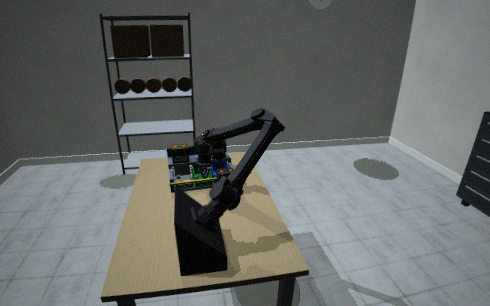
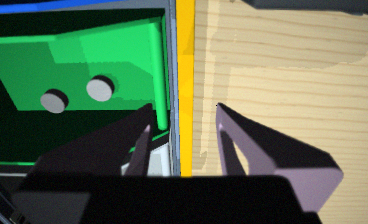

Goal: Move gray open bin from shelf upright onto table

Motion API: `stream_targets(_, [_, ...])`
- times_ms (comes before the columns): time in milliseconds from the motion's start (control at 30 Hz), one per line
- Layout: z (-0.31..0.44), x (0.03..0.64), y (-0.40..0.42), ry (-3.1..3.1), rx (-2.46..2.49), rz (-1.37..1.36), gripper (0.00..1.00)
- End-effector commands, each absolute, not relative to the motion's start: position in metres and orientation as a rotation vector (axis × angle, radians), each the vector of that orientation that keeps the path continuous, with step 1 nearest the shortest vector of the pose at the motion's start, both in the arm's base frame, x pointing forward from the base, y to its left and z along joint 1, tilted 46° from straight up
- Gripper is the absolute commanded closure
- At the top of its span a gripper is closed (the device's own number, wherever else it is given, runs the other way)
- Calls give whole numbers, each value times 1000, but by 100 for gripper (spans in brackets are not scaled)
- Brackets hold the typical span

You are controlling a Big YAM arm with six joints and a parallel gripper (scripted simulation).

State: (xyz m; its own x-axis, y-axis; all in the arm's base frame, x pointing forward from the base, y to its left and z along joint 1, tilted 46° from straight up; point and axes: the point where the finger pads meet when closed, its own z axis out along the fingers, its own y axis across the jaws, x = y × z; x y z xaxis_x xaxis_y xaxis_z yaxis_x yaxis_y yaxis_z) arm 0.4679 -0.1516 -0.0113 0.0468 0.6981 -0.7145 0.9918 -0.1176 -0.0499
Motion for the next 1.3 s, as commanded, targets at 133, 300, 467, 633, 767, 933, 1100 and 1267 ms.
stream_targets(133, [-18,468,-155,1701,1862,-848,57])
stream_targets(300, [-19,466,-153,1703,1861,-850,57])
stream_targets(467, [-18,468,-151,1701,1859,-843,57])
stream_targets(633, [-18,467,-150,1702,1858,-844,57])
stream_targets(767, [-17,469,-150,1700,1859,-839,57])
stream_targets(933, [-17,469,-150,1700,1859,-839,57])
stream_targets(1100, [-17,469,-150,1700,1859,-839,57])
stream_targets(1267, [-17,469,-150,1700,1859,-839,57])
